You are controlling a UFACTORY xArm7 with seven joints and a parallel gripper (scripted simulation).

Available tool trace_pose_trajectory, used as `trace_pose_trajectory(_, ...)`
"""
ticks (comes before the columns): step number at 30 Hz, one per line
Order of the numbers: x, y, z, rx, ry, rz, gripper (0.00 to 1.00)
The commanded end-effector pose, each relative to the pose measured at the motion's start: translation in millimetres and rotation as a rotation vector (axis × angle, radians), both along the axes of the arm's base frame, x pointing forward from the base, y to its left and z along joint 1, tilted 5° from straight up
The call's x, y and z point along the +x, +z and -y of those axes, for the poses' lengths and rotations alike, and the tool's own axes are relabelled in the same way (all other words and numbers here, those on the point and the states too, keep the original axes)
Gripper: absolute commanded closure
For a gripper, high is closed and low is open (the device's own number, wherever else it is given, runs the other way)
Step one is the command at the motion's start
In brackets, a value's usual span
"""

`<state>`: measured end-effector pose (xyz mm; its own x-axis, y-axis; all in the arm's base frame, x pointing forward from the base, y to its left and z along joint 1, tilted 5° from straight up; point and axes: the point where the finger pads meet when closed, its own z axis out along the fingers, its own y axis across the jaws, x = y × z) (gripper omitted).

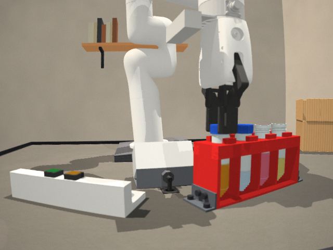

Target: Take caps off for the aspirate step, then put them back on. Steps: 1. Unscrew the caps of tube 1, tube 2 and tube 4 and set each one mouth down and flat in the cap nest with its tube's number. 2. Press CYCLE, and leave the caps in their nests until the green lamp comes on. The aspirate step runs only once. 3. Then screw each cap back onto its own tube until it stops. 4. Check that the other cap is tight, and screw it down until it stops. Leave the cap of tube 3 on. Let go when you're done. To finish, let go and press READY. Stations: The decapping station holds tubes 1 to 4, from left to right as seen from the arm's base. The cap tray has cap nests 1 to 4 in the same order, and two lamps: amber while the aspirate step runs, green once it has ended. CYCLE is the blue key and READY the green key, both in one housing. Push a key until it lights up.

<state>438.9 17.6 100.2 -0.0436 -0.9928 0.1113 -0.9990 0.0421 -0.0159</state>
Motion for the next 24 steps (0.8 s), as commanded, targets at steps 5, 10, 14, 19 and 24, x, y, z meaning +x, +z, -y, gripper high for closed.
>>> trace_pose_trajectory(5, 1.9, 2.1, 0.1, 0.020, 0.445, -0.046, 1.00)
trace_pose_trajectory(10, 1.9, 2.2, 0.1, 0.020, 0.607, -0.063, 1.00)
trace_pose_trajectory(14, 1.9, 2.3, 0.1, 0.016, 0.787, -0.080, 1.00)
trace_pose_trajectory(19, 1.9, 2.4, 0.0, 0.012, 0.996, -0.101, 1.00)
trace_pose_trajectory(24, 1.9, 2.4, 0.0, 0.015, 1.028, -0.104, 1.00)
